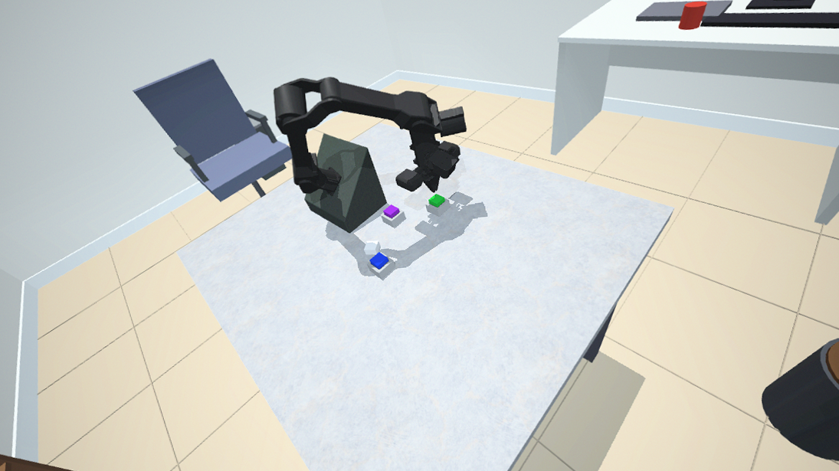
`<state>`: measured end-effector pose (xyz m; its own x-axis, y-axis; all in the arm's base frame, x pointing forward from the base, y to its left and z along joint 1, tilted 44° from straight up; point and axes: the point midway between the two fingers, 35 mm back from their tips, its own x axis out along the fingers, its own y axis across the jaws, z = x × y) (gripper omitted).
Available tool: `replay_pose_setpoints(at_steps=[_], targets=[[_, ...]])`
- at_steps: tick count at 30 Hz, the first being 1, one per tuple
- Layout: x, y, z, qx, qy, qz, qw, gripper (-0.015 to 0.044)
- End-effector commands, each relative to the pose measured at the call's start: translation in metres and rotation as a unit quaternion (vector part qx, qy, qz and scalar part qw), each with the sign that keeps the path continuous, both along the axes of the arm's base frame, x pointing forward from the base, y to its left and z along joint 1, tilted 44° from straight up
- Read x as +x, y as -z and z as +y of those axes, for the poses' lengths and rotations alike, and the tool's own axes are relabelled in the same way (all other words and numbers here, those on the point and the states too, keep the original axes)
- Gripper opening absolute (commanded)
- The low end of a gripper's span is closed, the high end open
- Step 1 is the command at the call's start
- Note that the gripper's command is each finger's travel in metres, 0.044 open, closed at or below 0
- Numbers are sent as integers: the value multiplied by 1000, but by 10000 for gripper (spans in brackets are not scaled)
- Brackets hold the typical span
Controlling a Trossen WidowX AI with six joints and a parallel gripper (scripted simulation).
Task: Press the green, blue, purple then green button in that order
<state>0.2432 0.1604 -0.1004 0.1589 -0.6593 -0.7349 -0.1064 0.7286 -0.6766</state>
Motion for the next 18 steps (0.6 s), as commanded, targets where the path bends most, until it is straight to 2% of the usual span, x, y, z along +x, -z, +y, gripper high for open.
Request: replay_pose_setpoints(at_steps=[1,18], targets=[[1,0,0,-1,-3,-1,1000,20],[6,19,-17,-1,-3,-2,1000,20]])
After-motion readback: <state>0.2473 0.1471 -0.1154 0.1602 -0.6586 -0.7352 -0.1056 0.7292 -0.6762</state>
